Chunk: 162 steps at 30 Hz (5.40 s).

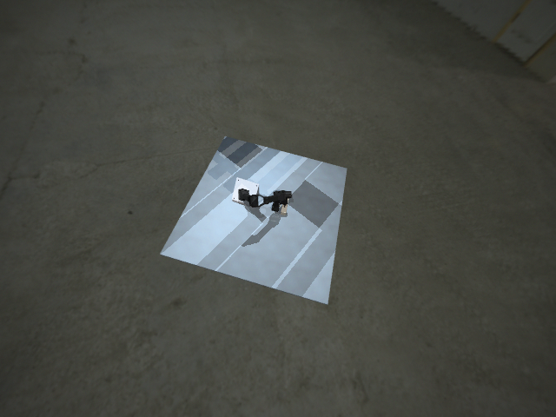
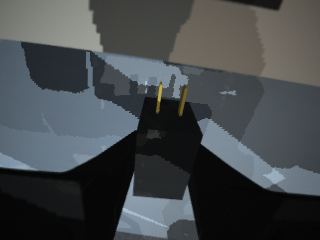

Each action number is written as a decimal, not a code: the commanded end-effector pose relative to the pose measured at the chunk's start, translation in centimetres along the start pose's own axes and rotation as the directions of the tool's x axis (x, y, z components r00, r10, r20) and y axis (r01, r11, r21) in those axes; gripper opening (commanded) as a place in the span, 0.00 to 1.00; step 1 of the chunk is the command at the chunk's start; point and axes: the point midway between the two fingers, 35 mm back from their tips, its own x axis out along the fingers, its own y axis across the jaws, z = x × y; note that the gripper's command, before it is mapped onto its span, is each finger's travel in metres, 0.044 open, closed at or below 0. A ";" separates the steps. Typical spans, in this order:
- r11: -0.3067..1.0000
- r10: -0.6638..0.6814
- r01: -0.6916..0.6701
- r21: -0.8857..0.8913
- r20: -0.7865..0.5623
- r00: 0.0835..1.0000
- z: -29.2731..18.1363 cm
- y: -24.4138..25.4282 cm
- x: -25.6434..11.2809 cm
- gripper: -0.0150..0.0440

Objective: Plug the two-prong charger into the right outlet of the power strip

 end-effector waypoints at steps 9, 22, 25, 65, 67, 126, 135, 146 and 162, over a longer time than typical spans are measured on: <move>1.000 -0.003 0.003 0.011 0.004 1.000 0.4 -0.1 -0.1 0.25; 1.000 -0.003 0.003 0.011 0.004 1.000 0.7 -0.1 -0.2 0.25; 1.000 -0.003 0.003 0.011 0.005 1.000 0.7 -0.1 -0.2 0.25; 1.000 -0.003 0.003 0.011 0.005 1.000 1.3 -0.1 -0.2 0.25; 1.000 -0.003 0.003 0.011 0.005 1.000 1.3 -0.1 -0.2 0.25; 1.000 -0.003 0.003 0.012 0.005 1.000 2.1 -0.1 -0.3 0.25; 1.000 -0.003 0.003 0.012 0.005 1.000 2.4 -0.1 -0.3 0.25; 1.000 -0.003 0.003 0.012 0.005 1.000 2.6 -0.2 -0.3 0.25; 1.000 -0.003 0.003 0.012 0.006 1.000 3.1 -0.2 -0.4 0.25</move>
